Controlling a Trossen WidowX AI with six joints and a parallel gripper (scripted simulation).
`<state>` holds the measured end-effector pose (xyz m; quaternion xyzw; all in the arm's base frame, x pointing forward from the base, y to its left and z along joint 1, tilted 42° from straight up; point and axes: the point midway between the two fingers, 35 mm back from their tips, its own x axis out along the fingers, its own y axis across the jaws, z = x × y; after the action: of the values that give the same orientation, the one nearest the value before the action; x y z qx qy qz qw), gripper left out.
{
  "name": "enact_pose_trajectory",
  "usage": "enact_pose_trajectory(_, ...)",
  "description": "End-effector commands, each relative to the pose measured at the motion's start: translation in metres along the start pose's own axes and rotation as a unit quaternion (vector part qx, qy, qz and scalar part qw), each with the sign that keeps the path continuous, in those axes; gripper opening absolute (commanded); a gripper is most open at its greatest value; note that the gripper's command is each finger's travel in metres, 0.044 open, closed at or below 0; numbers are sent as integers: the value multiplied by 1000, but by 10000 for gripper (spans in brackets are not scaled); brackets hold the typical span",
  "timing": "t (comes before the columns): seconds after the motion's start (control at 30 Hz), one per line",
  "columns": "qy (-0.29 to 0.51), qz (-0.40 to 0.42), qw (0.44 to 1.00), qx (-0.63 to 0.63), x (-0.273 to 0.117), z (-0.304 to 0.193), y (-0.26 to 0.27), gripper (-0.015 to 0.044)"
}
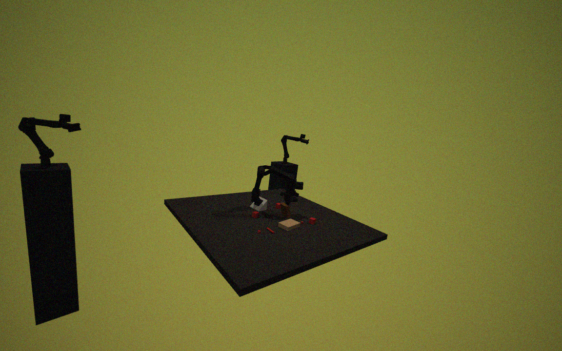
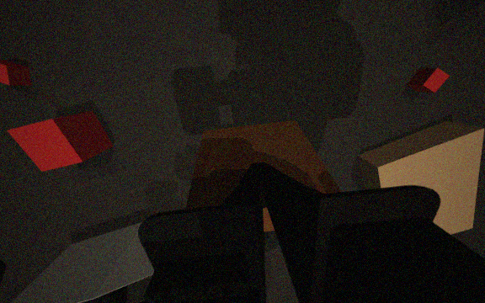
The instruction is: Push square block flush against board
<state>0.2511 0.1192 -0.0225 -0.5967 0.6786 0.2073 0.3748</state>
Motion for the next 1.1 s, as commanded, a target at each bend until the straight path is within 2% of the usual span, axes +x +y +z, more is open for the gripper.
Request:
enact_pose_trajectory(0.0,0,-2,1000,1,0,-6,-1,0)
enact_pose_trajectory(0.43,1,-2,1000,1,1,-16,-1,0)
enact_pose_trajectory(1.07,-1,-2,1000,1,0,12,-1,0)
